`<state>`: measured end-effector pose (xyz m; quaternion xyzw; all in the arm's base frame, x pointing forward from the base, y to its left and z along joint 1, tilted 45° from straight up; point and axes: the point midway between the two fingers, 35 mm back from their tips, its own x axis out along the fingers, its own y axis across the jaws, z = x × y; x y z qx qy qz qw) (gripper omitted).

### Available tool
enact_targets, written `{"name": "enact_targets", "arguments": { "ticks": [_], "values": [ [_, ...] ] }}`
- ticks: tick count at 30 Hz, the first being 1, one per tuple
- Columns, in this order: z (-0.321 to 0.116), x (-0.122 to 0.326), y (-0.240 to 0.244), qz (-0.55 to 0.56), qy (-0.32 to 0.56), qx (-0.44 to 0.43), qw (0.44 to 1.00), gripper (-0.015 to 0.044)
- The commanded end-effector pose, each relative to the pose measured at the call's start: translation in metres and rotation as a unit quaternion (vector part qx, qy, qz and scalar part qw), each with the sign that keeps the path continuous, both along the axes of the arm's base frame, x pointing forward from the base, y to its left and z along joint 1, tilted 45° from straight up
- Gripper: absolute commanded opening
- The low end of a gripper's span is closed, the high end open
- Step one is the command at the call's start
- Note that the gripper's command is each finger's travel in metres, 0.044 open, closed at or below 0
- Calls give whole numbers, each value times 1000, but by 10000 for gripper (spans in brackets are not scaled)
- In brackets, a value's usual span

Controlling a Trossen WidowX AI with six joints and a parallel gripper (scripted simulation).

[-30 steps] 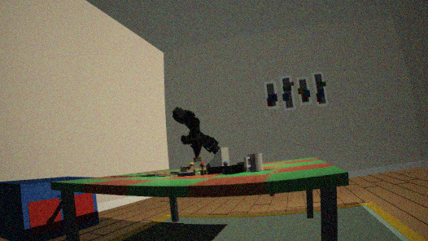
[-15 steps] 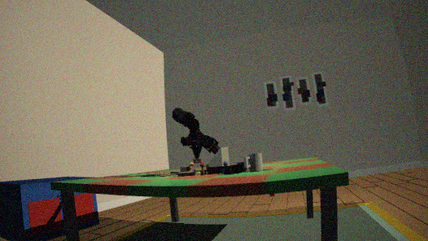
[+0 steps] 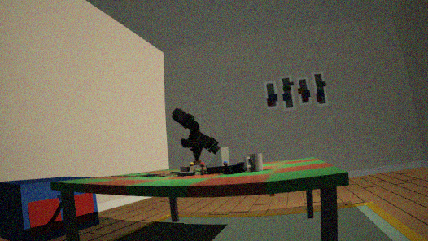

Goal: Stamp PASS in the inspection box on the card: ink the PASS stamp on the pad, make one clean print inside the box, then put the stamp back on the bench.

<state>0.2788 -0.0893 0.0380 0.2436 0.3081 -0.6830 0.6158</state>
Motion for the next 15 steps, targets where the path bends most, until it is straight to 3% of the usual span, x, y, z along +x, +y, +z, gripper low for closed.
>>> {"name": "enact_targets", "arguments": {
  "ticks": [1, 15],
  "values": [
    [-3, -1, -3, 2, 3, -2, 1000, 0],
    [-9, -2, -9, 3, 3, -3, 1000, 0]
  ]
}}
